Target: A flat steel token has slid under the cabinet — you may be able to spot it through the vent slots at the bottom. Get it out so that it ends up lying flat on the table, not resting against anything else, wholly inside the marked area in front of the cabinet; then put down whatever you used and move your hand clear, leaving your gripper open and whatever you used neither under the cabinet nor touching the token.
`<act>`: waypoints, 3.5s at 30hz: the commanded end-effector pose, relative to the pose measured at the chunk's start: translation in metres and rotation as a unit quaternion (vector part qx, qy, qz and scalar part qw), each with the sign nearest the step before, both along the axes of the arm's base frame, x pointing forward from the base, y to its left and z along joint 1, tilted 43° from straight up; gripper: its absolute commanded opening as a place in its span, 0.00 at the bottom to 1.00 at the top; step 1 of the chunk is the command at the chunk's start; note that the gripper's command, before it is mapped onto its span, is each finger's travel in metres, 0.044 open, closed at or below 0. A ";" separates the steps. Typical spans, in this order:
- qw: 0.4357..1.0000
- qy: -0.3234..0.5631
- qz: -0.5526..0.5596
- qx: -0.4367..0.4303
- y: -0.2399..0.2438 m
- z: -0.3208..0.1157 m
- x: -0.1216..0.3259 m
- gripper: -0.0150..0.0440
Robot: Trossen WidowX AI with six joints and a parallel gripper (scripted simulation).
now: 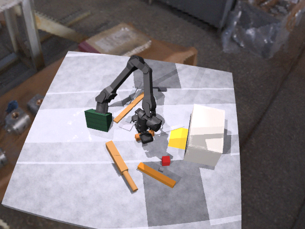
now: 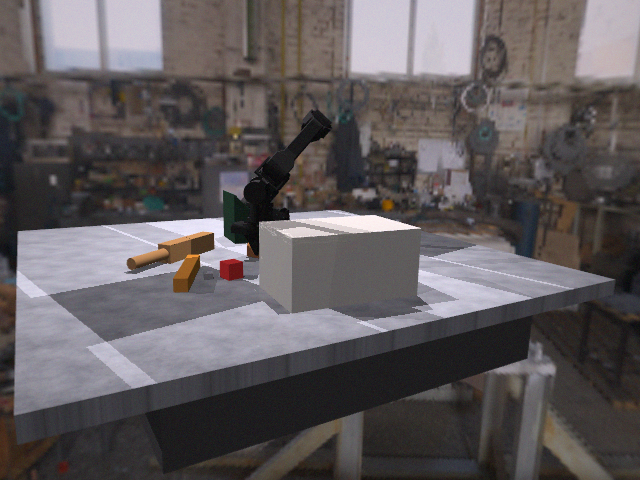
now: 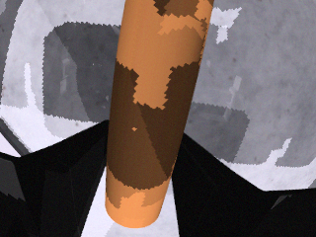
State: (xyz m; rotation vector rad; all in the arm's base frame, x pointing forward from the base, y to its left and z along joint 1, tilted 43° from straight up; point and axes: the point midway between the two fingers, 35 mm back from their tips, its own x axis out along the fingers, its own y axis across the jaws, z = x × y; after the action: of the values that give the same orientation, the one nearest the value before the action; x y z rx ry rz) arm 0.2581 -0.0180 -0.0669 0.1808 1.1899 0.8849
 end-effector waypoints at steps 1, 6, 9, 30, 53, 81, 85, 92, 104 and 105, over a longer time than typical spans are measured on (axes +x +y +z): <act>1.000 -0.002 -0.001 -0.003 -0.007 -0.003 0.001 0.25; 1.000 -0.002 -0.001 -0.003 -0.011 -0.007 0.000 0.25; 1.000 -0.002 -0.001 -0.003 -0.014 -0.010 0.000 0.25; 1.000 -0.002 -0.001 -0.004 -0.031 -0.027 -0.010 0.25; 1.000 -0.002 -0.001 -0.005 -0.048 -0.044 -0.025 0.25; 1.000 0.018 -0.023 -0.003 -0.056 -0.053 -0.036 0.25; 0.999 0.029 -0.035 -0.001 -0.056 -0.053 -0.036 0.25; 0.997 0.048 -0.055 0.001 -0.057 -0.053 -0.037 0.25; 0.993 0.081 -0.091 0.006 -0.057 -0.054 -0.037 0.25; 0.992 0.083 -0.093 0.006 -0.057 -0.054 -0.037 0.25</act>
State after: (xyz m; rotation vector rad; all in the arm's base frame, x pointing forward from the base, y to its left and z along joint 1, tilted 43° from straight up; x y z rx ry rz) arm 0.2196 -0.0730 -0.1203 0.3537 1.2894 0.7474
